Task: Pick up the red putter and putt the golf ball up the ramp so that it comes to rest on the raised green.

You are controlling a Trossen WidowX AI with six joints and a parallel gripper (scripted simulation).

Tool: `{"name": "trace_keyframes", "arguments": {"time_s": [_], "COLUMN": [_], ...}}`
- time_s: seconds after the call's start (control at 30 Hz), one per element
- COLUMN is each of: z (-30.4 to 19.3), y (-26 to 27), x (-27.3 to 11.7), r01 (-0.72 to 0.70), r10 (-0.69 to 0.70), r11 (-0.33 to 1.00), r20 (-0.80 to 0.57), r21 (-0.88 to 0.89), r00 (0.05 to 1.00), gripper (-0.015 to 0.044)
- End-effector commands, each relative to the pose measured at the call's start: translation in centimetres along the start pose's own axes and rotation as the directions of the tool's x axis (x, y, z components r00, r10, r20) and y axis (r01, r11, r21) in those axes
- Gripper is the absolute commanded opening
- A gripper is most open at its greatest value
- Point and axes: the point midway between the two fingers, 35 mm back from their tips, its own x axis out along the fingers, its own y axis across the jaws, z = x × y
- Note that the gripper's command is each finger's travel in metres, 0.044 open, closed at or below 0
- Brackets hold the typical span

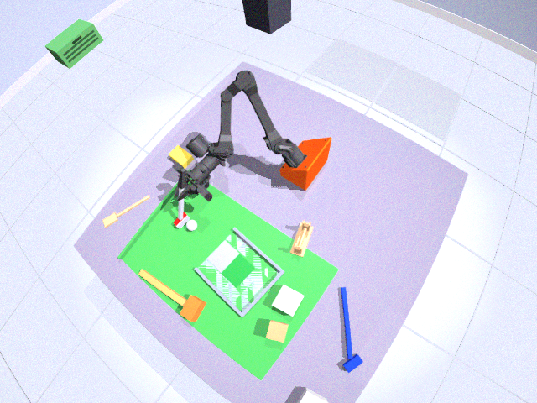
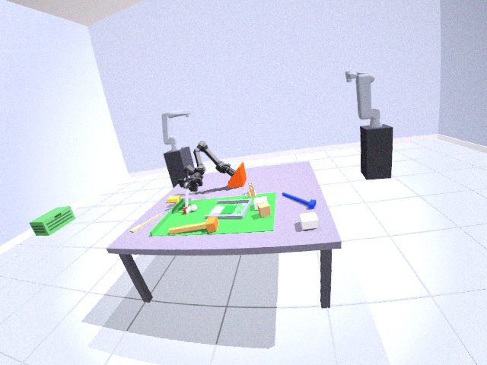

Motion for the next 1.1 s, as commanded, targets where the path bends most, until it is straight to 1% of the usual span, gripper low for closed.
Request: {"name": "trace_keyframes", "arguments": {"time_s": [0.0, 0.23, 0.47, 0.83, 0.97, 1.07], "z": [-0.1, -0.1, 0.0, 0.0, 0.2, 0.4], "y": [0.0, 0.2, 2.7, 2.8, 2.2, -0.7], "x": [0.0, 0.0, 0.1, 0.1, 0.1, 0.9], "r01": [-0.001, 0.0, 0.007, 0.007, 0.015, 0.014], "r10": [0.001, 0.0, -0.007, -0.007, -0.015, -0.014], "r11": [1.0, 1.0, 1.0, 1.0, 1.0, 1.0], "r20": [-0.002, -0.003, -0.01, -0.011, -0.01, -0.01], "r21": [-0.001, 0.0, 0.003, 0.003, 0.004, 0.006], "r00": [1.0, 1.0, 1.0, 1.0, 1.0, 1.0], "gripper": [0.0, 0.0, 0.0, 0.0, 0.0, 0.0]}}
